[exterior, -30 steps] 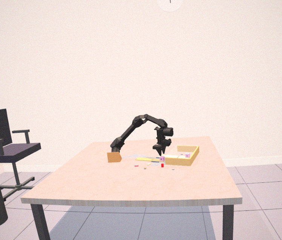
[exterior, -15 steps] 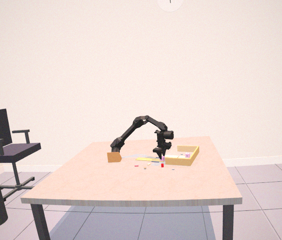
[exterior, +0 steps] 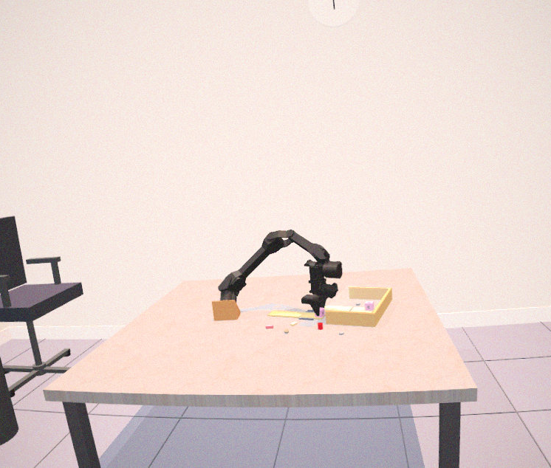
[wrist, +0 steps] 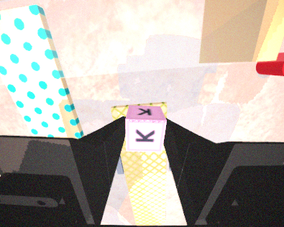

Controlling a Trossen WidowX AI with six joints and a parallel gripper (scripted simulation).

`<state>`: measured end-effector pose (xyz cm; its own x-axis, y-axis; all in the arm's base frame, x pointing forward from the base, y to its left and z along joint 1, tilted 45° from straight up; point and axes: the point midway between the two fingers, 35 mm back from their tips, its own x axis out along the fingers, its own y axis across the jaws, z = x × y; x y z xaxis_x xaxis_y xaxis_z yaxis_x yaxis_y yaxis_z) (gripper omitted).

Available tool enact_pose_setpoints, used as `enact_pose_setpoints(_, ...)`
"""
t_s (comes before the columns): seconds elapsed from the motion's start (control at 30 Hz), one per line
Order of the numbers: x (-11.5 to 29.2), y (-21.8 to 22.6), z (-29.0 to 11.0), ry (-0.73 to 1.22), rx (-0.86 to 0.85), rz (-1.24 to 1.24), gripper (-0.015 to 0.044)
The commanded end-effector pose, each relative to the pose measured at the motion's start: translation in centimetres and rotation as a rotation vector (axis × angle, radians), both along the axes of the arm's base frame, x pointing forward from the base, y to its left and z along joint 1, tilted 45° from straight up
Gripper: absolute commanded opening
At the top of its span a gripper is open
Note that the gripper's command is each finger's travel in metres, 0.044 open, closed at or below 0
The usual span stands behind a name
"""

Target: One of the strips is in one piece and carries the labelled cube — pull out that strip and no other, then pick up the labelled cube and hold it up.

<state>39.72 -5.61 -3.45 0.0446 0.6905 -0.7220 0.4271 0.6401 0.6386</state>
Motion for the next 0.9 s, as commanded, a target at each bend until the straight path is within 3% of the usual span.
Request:
enact_pose_setpoints(0.0,0.0,0.0,0.0,0.000,0.000,0.000,0.0125)
enact_pose_setpoints(0.1,0.0,0.0,0.0,0.000,0.000,0.000,0.0105)
enact_pose_setpoints(0.23,-0.3,-0.2,0.2,0.000,0.000,0.000,0.0000)
enact_pose_setpoints(0.63,-5.8,-2.1,3.3,0.009,0.003,-0.005,0.0000)
enact_pose_setpoints(0.87,-7.0,-2.1,3.5,0.010,0.003,-0.005,0.0000)
